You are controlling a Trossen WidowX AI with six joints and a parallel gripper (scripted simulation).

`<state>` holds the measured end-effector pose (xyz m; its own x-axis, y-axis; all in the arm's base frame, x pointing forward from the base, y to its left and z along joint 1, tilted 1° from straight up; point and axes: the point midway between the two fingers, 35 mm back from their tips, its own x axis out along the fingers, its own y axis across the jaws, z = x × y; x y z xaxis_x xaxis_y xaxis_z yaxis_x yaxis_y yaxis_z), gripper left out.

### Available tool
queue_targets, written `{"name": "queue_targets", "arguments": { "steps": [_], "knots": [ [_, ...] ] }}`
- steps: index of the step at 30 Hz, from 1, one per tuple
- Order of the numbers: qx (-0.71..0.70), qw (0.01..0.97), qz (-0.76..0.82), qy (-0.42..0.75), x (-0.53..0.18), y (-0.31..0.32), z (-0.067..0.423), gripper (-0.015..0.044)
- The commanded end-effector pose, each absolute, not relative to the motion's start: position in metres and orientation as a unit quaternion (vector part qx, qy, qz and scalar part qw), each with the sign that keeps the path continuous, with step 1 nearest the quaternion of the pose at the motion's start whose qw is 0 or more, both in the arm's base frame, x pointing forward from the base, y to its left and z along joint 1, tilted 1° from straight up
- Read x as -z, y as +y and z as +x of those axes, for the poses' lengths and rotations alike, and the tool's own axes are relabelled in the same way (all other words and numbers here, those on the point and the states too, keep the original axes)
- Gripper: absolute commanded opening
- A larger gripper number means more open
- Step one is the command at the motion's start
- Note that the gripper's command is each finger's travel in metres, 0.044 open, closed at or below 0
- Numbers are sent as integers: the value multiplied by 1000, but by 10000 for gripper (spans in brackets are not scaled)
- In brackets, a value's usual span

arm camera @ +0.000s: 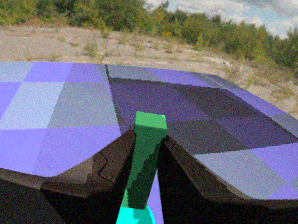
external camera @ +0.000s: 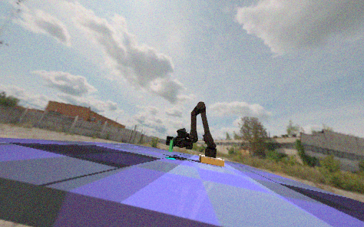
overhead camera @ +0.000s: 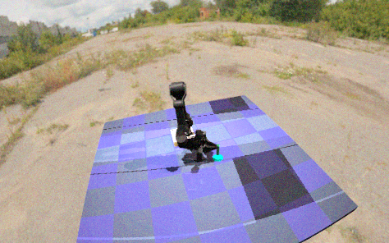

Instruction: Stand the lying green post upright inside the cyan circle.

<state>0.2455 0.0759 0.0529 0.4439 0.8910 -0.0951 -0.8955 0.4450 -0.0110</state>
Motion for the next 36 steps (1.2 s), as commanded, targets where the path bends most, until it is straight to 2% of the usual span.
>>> {"name": "queue_targets", "arguments": {
  "steps": [1, 30, 36],
  "knots": [
    [-529, 848, -27, 38, -45, 77, 241, 23],
    [-526, 849, -28, 39, -20, 79, 239, 23],
    [-526, 849, -28, 39, -20, 79, 239, 180]
  ]
}}
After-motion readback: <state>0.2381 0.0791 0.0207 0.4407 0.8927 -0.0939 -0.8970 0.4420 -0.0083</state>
